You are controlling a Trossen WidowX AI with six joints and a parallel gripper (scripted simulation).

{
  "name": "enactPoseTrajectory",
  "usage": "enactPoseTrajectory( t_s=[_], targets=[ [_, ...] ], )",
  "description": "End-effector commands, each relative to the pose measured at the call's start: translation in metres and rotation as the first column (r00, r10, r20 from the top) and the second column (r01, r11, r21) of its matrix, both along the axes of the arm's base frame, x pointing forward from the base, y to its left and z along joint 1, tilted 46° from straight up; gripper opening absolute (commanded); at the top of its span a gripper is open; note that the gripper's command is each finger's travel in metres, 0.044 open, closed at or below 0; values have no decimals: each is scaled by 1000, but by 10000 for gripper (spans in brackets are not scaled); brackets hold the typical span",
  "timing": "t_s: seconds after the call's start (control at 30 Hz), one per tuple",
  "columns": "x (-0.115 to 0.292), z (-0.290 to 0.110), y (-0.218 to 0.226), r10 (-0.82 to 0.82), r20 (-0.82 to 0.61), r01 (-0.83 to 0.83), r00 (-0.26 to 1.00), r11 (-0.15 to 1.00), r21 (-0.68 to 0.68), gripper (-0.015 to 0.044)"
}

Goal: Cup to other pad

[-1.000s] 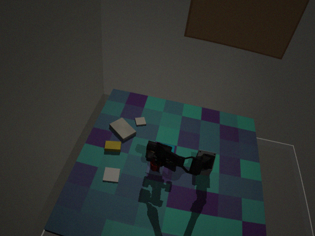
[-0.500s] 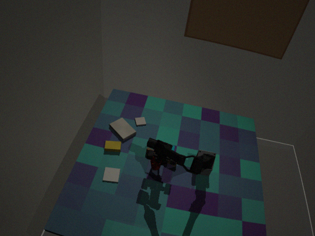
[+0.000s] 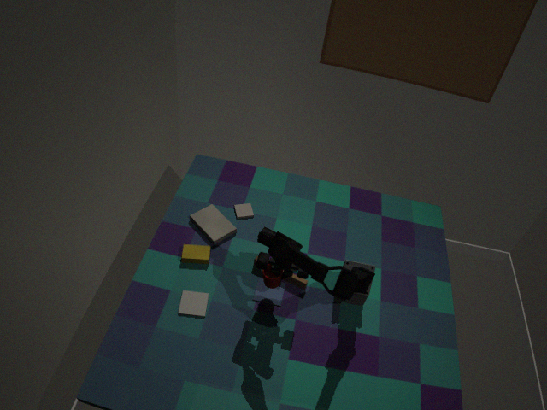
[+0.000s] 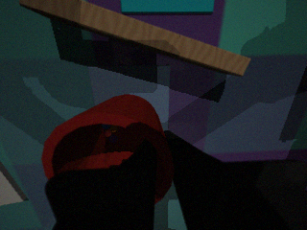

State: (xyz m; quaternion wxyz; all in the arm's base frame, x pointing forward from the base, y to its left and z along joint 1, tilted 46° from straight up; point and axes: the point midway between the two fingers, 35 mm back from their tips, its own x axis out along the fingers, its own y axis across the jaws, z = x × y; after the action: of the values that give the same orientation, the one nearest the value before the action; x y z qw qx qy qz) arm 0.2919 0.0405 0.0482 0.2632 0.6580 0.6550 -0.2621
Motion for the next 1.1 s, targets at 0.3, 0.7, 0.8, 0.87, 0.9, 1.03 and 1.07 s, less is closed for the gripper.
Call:
enactPoseTrajectory(
  t_s=[0.3,0.7,0.8,0.87,0.9,1.03,1.07],
  targets=[
    [0,1,-1,2,1,-2,1000,1000,0,0],
    [-2,-2,-4,3,2,-3,1000,1000,-1,0],
    [-3,-7,-9,3,4,-3,1000,1000,-3,0],
    [-5,-10,-14,4,4,-4,1000,1000,-4,0],
    [-5,-12,-16,4,5,-4,1000,1000,-4,0],
    [-8,-19,-23,5,6,-5,1000,1000,-6,0],
    [-8,-20,-25,5,6,-5,1000,1000,-6,0]
  ],
)
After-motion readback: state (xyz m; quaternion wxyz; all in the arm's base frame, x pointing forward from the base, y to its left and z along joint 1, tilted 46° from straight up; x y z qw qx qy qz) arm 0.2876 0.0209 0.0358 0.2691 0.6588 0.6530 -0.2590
